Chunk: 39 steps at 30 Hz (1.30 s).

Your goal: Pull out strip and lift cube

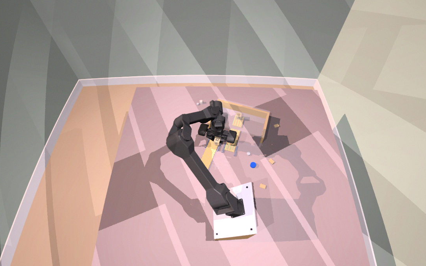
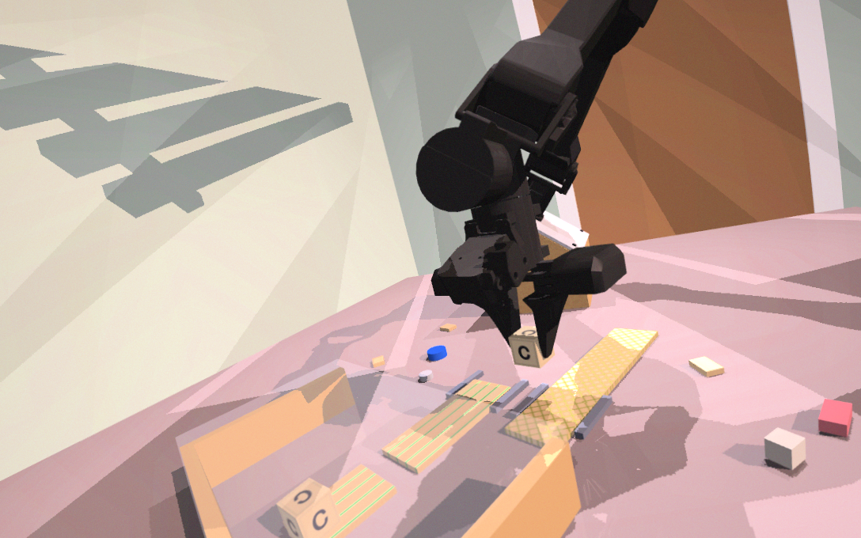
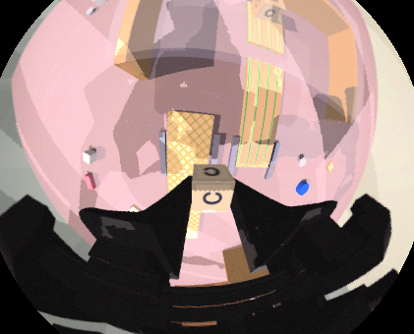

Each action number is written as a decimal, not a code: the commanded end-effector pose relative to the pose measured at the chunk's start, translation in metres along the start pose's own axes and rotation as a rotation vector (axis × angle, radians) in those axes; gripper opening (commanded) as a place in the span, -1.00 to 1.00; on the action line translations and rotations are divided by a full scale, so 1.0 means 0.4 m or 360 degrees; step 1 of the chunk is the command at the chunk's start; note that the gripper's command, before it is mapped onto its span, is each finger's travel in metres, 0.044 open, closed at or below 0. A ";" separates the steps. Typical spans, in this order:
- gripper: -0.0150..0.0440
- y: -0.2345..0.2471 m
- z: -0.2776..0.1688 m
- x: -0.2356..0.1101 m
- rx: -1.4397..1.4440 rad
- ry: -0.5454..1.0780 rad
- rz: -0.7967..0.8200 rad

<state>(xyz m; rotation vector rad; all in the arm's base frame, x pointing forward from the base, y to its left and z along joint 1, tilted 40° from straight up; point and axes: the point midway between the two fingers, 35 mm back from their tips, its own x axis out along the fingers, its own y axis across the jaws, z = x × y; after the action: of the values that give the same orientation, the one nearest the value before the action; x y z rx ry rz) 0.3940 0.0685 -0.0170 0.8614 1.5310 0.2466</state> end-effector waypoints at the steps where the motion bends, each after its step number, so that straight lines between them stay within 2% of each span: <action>1: -0.49 -0.007 -0.017 -0.001 -0.0004 0.0011 0.0007; 25: -0.49 -0.103 -0.194 0.000 0.0001 0.0017 0.0003; 33: -0.49 -0.104 -0.192 -0.088 0.0001 0.0015 0.0001; 39: -0.49 -0.104 -0.192 -0.090 0.0001 0.0016 0.0001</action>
<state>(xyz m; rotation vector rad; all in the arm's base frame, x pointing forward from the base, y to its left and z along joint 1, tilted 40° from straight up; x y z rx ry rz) 0.3039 0.0429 -0.0038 0.8663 1.5436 0.2441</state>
